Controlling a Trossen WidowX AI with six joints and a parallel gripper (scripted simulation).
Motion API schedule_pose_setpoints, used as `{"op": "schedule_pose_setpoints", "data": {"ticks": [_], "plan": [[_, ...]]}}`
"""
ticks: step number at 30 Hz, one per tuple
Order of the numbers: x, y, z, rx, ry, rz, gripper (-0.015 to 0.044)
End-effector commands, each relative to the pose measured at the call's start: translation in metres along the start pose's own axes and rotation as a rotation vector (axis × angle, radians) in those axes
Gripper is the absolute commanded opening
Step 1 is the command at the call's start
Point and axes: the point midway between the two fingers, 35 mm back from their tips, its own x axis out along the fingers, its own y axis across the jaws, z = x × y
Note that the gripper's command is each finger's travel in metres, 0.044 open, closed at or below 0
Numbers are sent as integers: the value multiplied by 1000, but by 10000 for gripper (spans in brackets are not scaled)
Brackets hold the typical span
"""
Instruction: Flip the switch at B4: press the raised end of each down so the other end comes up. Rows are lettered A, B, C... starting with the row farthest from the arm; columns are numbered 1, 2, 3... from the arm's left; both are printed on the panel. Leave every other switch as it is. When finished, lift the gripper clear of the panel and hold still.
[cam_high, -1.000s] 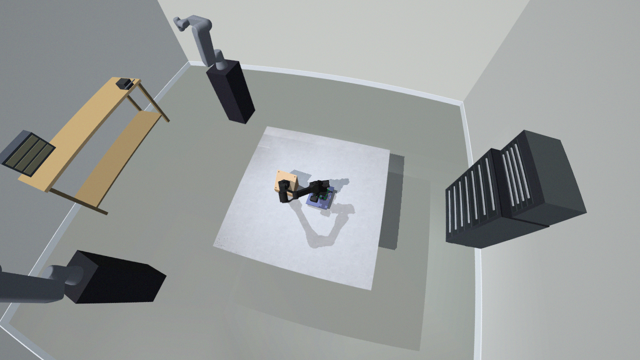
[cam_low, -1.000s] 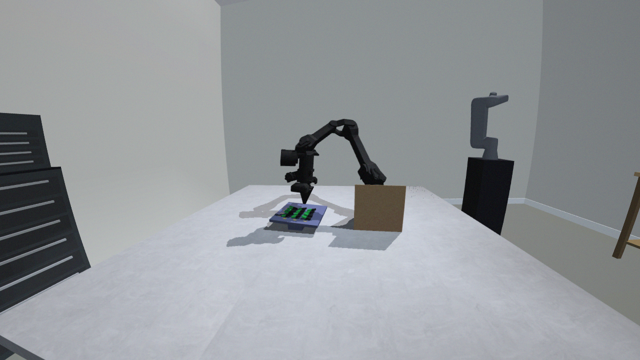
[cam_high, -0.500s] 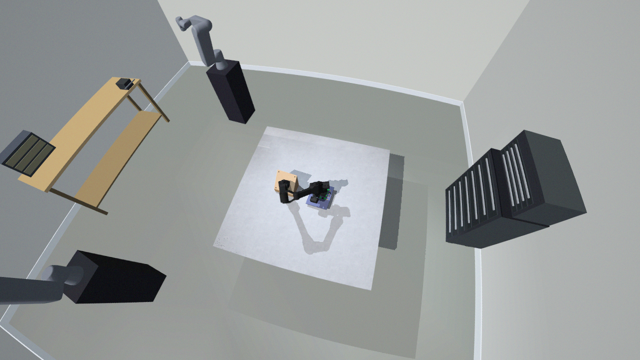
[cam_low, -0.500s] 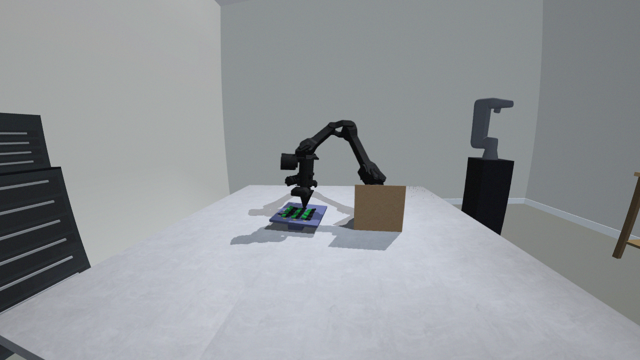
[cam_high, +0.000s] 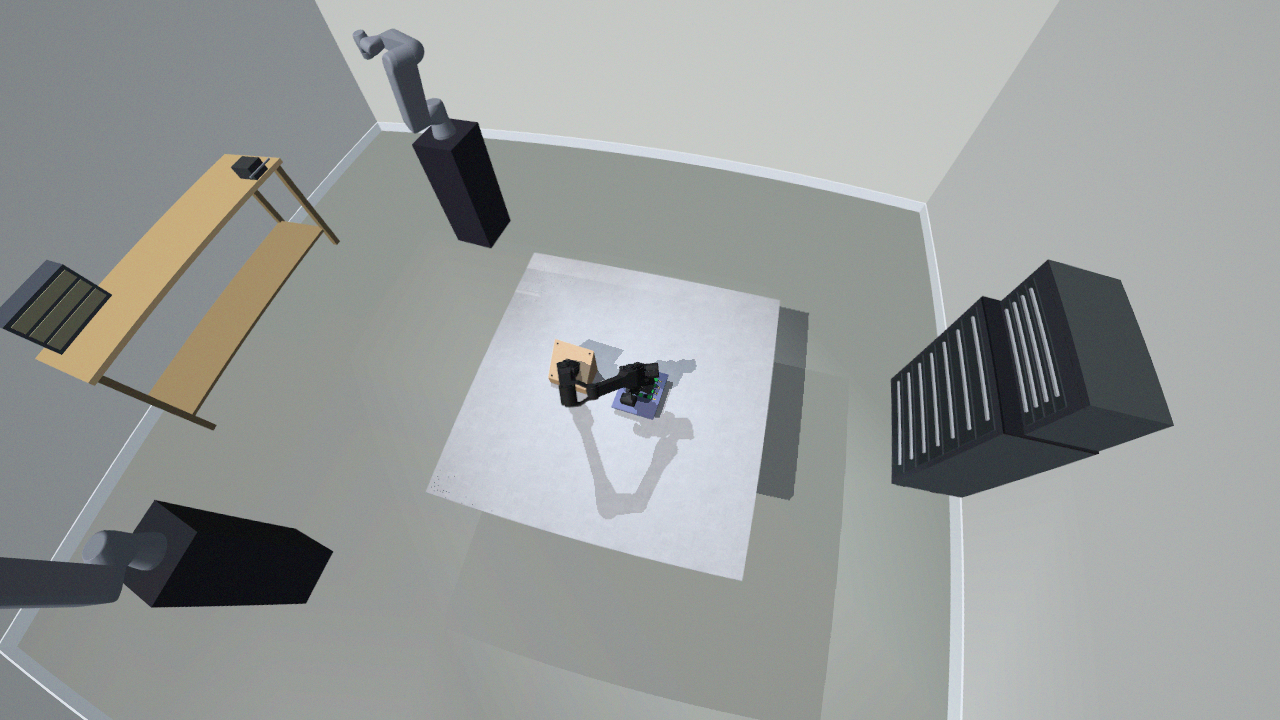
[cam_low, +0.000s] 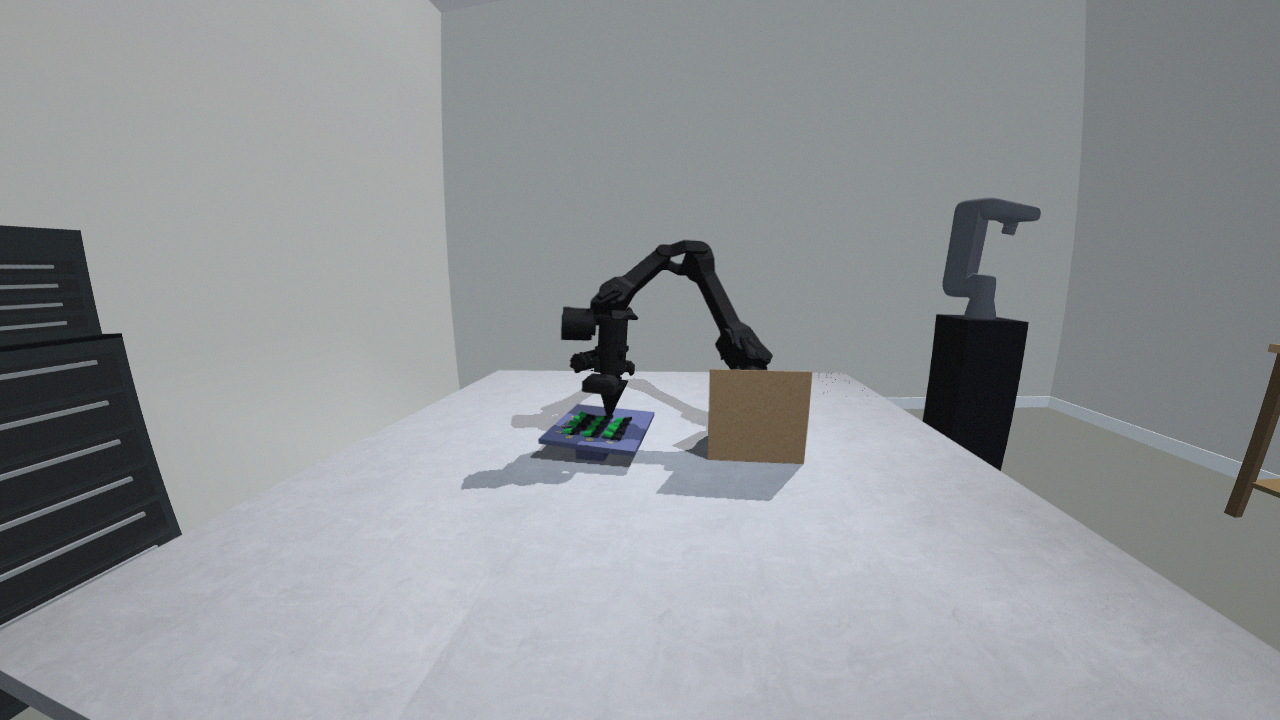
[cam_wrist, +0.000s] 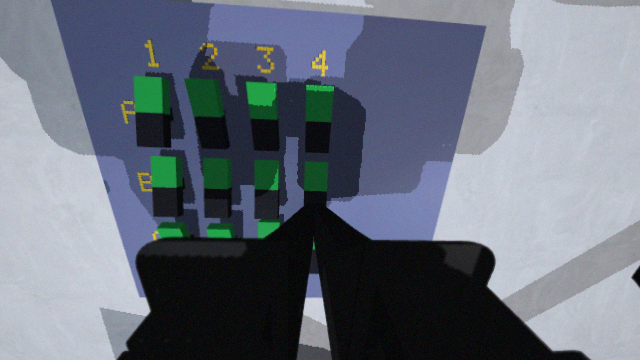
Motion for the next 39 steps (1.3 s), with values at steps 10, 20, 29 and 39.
{"op": "schedule_pose_setpoints", "data": {"ticks": [10,20,29,39], "plan": [[2,0,0,-4,-2,-4,0],[3,-1,0,-4,-2,-4,0],[4,-1,0,-4,-2,-4,0],[6,-1,0,-4,-2,-5,0]]}}
